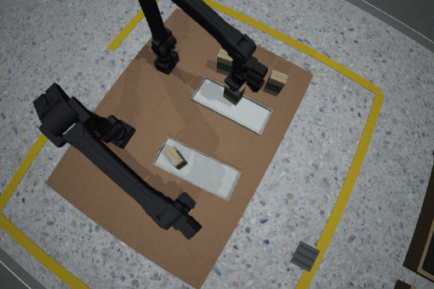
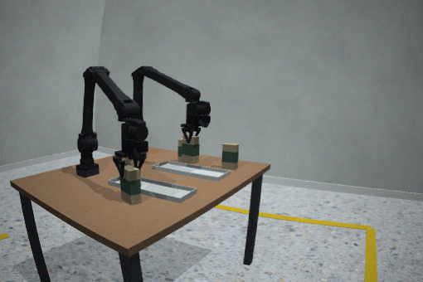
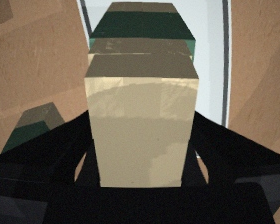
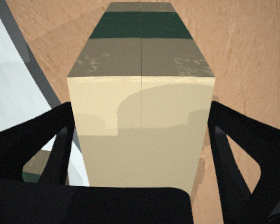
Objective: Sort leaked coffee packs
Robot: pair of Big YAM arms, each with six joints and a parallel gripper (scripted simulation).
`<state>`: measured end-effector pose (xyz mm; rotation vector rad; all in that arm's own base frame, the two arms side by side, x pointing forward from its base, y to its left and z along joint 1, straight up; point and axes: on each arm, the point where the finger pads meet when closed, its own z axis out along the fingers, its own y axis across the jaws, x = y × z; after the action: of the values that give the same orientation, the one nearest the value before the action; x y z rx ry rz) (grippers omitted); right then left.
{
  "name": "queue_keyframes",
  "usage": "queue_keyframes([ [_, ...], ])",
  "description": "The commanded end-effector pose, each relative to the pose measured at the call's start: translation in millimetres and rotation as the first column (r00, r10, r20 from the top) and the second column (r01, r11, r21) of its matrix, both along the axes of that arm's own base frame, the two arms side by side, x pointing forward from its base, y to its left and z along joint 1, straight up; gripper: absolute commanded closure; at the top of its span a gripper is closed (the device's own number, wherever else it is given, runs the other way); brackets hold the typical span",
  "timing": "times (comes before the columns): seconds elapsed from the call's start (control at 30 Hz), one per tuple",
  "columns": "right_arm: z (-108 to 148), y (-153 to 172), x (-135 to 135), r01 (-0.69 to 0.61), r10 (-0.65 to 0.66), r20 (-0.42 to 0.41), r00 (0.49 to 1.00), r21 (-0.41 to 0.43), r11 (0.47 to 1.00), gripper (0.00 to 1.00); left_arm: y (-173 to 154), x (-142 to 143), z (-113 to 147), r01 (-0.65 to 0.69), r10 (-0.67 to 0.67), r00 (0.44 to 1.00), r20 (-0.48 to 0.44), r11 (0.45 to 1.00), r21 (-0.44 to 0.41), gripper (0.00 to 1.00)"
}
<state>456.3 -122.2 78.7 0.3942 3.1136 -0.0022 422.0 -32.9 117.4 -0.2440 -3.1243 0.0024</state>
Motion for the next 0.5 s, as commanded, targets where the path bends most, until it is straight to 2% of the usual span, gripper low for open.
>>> queue_keyframes([
  [0.0,11,-1,12,-0.003,0.003,0.031,1.0,-0.007,1.0,0.21,-20,25,18,-0.019,0.019,0.999,0.05,1.0,-0.003,0.74],
  [0.47,11,-1,12,-0.003,0.003,0.031,1.0,-0.007,1.0,0.21,-18,25,25,-0.033,0.033,0.997,0.066,0.999,-0.006,0.74],
])
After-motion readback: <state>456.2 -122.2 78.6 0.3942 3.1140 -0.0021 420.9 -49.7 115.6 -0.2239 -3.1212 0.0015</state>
